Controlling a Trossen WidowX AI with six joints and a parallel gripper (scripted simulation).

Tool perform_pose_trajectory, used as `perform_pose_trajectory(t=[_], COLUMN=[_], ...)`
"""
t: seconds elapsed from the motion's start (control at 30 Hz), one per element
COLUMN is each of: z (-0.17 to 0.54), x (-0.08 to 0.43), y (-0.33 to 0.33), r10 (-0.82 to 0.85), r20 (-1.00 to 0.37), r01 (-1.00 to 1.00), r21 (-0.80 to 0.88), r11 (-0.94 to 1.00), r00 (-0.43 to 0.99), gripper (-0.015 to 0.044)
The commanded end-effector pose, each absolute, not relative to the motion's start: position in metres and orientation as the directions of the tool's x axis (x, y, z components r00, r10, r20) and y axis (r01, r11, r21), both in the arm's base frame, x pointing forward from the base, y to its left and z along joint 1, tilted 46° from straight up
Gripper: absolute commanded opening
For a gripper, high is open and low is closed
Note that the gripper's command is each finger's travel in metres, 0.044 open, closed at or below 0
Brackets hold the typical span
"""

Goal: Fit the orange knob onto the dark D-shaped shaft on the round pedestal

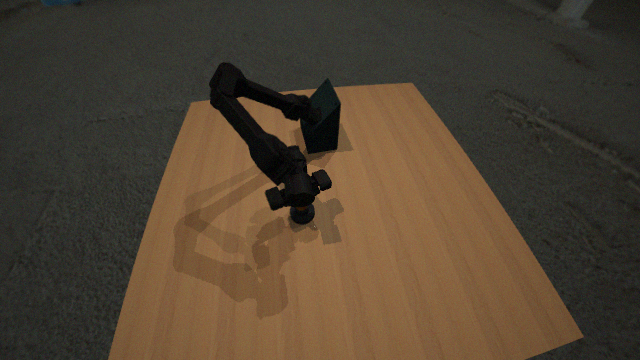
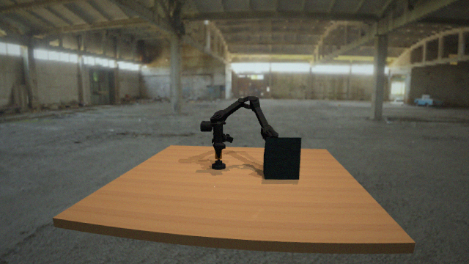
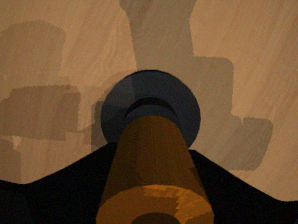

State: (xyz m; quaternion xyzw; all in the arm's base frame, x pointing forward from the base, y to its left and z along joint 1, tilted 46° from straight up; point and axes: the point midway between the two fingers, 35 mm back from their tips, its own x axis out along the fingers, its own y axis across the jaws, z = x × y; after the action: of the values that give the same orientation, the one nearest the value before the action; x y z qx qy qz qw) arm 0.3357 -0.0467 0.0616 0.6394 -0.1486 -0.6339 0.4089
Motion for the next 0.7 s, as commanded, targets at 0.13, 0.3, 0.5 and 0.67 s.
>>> perform_pose_trajectory(t=[0.13,0.3,0.5,0.67], z=[0.0611,0.0606,0.0606,0.0567], x=[0.3358,0.3351,0.3353,0.336], y=[-0.0469,-0.0474,-0.0477,-0.0519], r10=[-0.709,-0.709,-0.709,-0.709], r20=[-0.689,-0.689,-0.689,-0.689], r01=[0.325,0.322,0.342,0.338], r21=[0.712,0.713,0.71,0.71], r11=[-0.622,-0.623,-0.616,-0.617], r00=[0.153,0.153,0.153,0.153], gripper=[0.0,0.0,0.0,0.0])
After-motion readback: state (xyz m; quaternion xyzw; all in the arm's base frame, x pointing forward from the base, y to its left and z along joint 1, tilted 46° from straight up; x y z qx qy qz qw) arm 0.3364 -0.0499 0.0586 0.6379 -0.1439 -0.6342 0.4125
